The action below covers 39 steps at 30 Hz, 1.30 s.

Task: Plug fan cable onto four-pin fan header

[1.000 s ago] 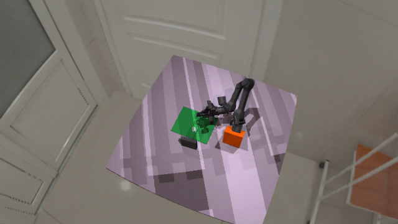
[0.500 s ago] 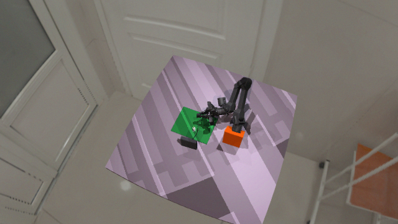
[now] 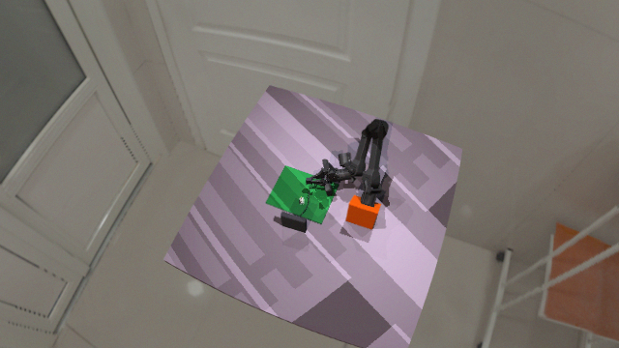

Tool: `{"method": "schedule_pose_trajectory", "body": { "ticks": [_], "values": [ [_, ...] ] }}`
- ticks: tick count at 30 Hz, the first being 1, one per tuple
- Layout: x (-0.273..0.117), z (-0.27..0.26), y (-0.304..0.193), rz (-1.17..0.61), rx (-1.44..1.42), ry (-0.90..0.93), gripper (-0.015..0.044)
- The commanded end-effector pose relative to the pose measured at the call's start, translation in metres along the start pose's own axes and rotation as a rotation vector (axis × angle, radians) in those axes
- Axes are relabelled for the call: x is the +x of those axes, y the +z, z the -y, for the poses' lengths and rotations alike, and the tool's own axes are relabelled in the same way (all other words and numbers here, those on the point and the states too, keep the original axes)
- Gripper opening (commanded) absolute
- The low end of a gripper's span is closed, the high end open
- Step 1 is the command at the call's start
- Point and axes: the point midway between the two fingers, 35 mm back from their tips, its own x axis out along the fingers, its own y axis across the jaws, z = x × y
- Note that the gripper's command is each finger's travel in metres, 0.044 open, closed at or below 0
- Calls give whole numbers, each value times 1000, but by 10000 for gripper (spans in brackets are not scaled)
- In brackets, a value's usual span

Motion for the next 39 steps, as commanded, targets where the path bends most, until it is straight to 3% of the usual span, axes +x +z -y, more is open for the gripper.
{"method": "schedule_pose_trajectory", "body": {
  "ticks": [1,39],
  "values": [
    [1,1,-2,7,-7,-1,0],
    [7,1,-35,6,-6,0,0]
  ]
}}
